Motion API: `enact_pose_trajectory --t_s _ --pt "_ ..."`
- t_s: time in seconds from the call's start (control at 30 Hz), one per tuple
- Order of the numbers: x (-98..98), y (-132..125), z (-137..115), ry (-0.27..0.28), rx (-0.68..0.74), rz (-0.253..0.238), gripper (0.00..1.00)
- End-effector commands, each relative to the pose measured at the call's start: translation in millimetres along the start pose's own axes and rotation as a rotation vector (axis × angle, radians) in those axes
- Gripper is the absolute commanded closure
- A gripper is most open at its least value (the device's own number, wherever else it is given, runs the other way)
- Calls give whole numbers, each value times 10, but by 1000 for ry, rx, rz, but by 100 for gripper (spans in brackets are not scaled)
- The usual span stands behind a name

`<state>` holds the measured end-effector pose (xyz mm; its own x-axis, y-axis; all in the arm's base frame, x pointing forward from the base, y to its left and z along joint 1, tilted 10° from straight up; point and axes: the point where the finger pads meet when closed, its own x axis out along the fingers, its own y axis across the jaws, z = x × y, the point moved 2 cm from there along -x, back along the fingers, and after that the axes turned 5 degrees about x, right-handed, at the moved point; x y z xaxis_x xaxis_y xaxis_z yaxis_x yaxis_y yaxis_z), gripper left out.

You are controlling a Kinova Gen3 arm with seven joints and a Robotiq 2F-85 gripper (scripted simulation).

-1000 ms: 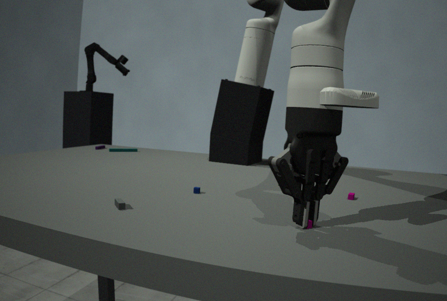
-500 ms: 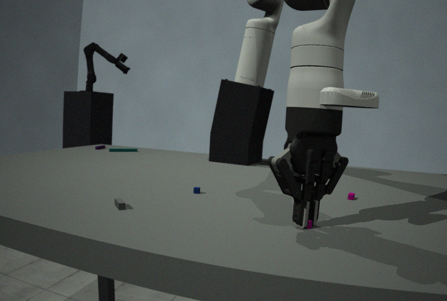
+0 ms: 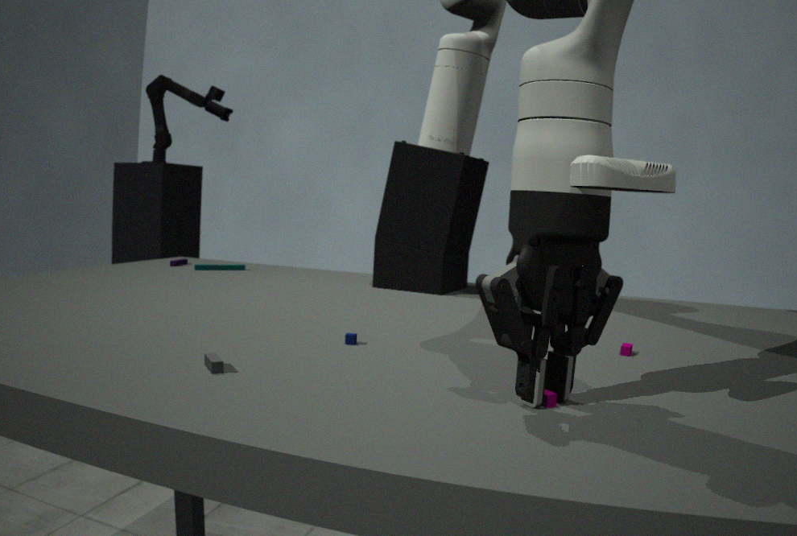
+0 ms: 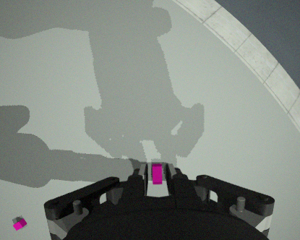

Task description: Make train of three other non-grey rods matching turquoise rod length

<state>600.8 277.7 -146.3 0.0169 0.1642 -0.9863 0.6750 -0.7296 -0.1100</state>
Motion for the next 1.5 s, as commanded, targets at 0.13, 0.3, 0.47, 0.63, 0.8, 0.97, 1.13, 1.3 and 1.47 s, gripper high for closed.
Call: enact_pose_trajectory --t_s 0.13,0.3,0.47,0.63,0.8,0.97,1.13,1.3,1.47 --pt "-13 3 -10 2 0 1 76" --pt "-14 3 -10 2 0 1 76" --pt "-63 3 -10 2 0 1 76" --pt "-239 3 -10 2 0 1 76" --pt "-395 3 -10 2 0 1 76" --pt "-668 3 -9 2 0 1 76" --pt "-858 3 -9 2 0 1 76" --pt "-905 3 -8 2 0 1 76" --pt "-913 3 -8 2 0 1 0"
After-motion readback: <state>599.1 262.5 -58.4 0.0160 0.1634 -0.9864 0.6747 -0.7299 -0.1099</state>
